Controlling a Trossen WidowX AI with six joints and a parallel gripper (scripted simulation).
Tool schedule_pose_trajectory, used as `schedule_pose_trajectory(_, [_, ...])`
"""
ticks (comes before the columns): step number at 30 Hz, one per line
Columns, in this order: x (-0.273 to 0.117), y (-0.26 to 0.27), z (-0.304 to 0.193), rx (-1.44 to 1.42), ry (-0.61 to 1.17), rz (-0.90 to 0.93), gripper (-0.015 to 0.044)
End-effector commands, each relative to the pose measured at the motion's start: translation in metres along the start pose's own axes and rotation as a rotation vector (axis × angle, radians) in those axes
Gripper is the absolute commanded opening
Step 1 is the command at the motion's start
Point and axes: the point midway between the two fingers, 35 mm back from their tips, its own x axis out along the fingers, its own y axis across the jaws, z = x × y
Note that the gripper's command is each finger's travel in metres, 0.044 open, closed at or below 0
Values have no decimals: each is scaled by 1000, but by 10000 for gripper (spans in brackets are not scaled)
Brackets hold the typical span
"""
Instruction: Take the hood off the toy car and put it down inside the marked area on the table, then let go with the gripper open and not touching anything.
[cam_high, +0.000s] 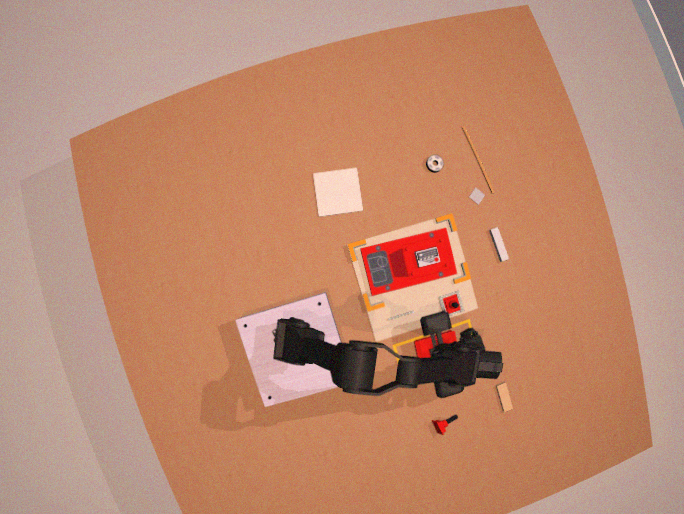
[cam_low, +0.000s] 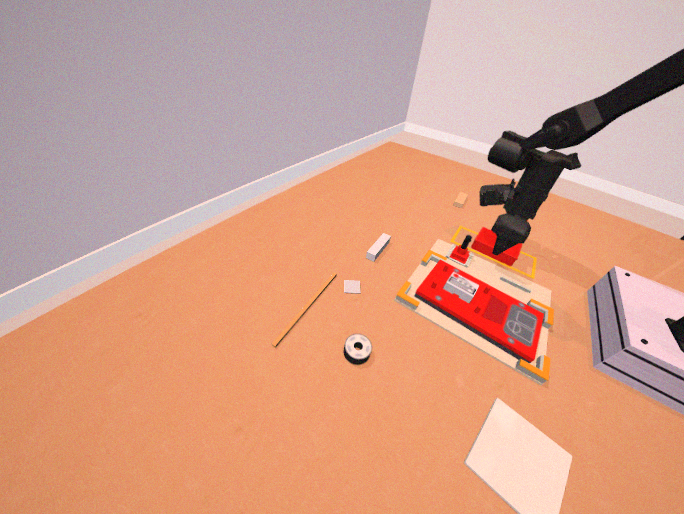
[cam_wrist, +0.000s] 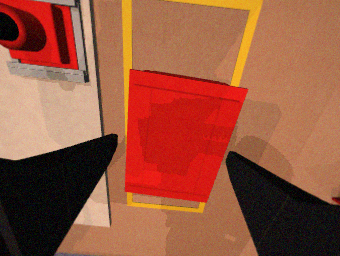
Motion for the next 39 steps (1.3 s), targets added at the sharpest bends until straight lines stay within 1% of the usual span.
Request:
schedule_pose_trajectory(1, [-20, -2, 4, -1, -15, -5, 440])
schedule_pose_trajectory(5, [-59, -1, 2, -1, -18, -4, 440])
schedule_pose_trajectory(7, [-67, -1, 1, -1, -19, -4, 440])
schedule_pose_trajectory(39, [-67, -1, 1, -1, -19, -4, 440])
